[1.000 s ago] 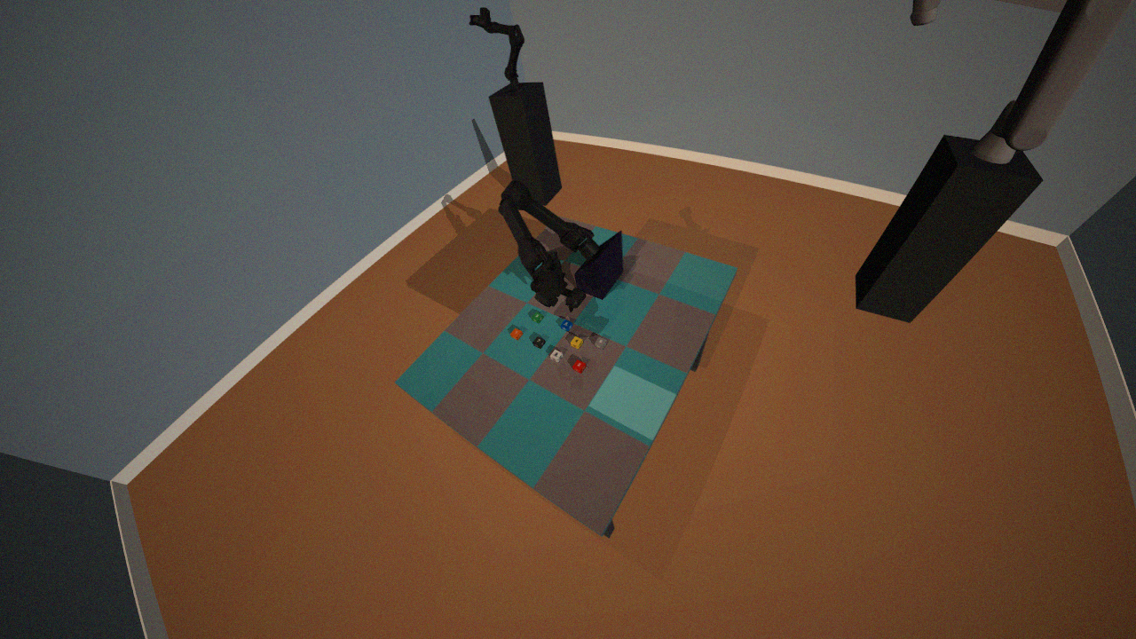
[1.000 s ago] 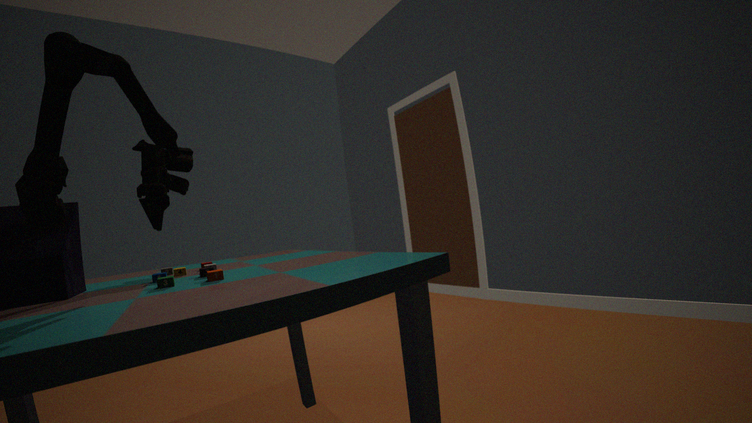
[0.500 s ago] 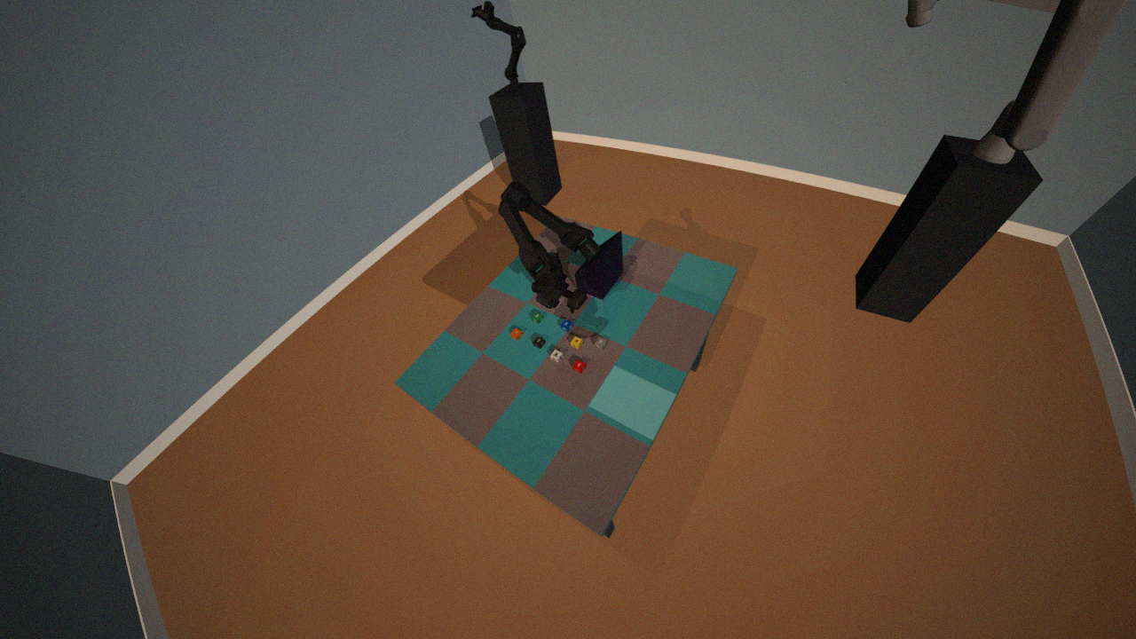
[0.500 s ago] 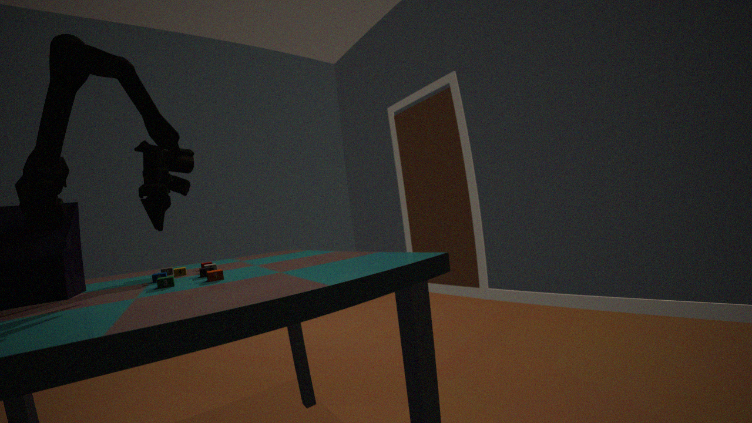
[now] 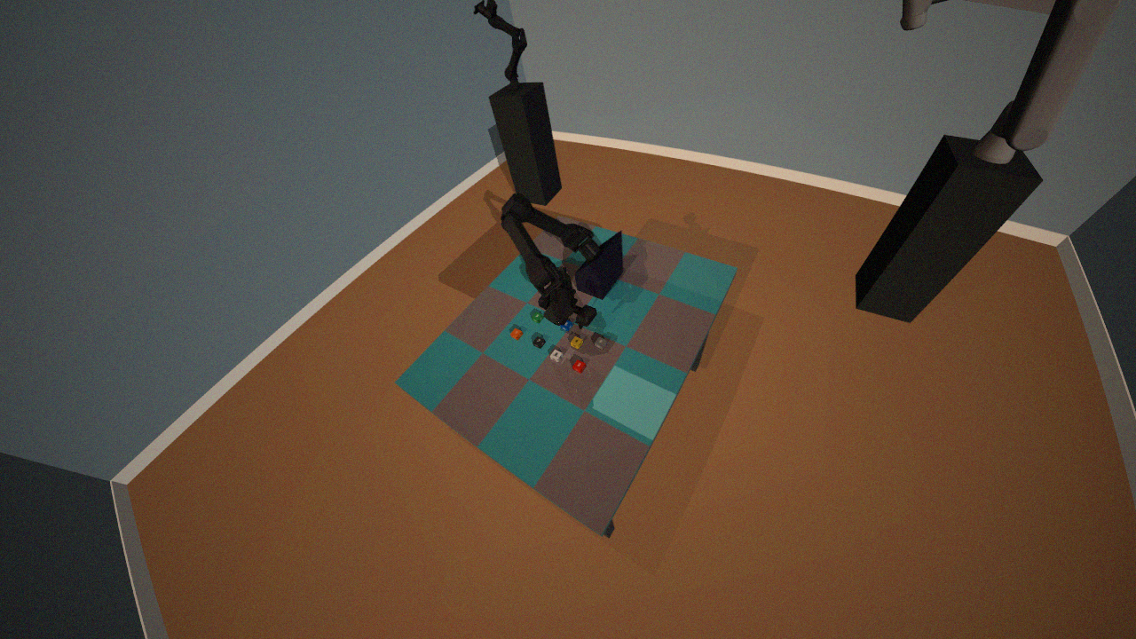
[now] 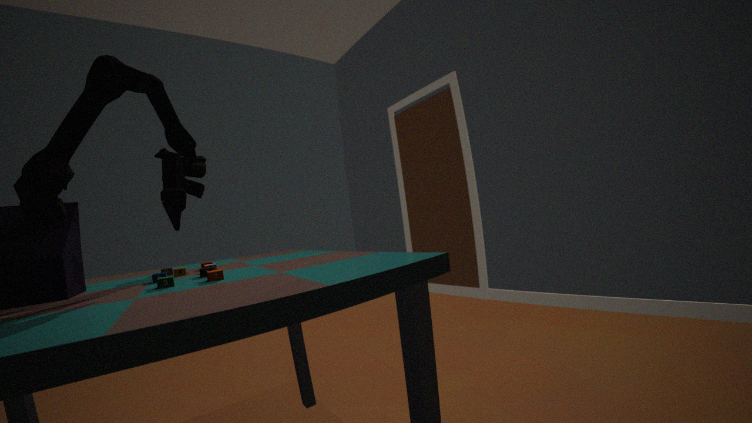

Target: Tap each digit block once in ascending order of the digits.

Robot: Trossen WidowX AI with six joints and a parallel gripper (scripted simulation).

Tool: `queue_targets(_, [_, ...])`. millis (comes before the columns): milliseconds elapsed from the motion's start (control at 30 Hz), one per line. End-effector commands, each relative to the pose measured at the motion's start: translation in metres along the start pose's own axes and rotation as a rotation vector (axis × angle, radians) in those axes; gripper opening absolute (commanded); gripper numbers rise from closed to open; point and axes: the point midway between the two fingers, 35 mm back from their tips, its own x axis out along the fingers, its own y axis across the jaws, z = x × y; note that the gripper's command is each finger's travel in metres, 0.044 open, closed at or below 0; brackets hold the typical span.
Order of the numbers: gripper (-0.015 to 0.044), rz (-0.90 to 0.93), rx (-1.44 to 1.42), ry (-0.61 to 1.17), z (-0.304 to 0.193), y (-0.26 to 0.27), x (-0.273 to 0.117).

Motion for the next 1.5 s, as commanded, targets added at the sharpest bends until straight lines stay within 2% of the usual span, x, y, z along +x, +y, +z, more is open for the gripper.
queue_targets(0, [0.04, 0.003, 0.003, 0.002, 0.001, 0.002, 0.0])
queue_targets(367, [0.04, 0.004, 0.003, 0.002, 0.0, 0.005, 0.0])
queue_targets(533, [0.04, 0.011, 0.002, 0.003, -0.037, 0.075, -0.002])
queue_targets(600, [0.04, 0.009, 0.003, 0.003, -0.045, 0.084, -0.001])
queue_targets(1300, [0.04, 0.009, 0.003, 0.003, -0.045, 0.084, -0.001])
queue_targets(1467, [0.04, 0.014, 0.003, 0.001, 0.001, 0.084, -0.005])
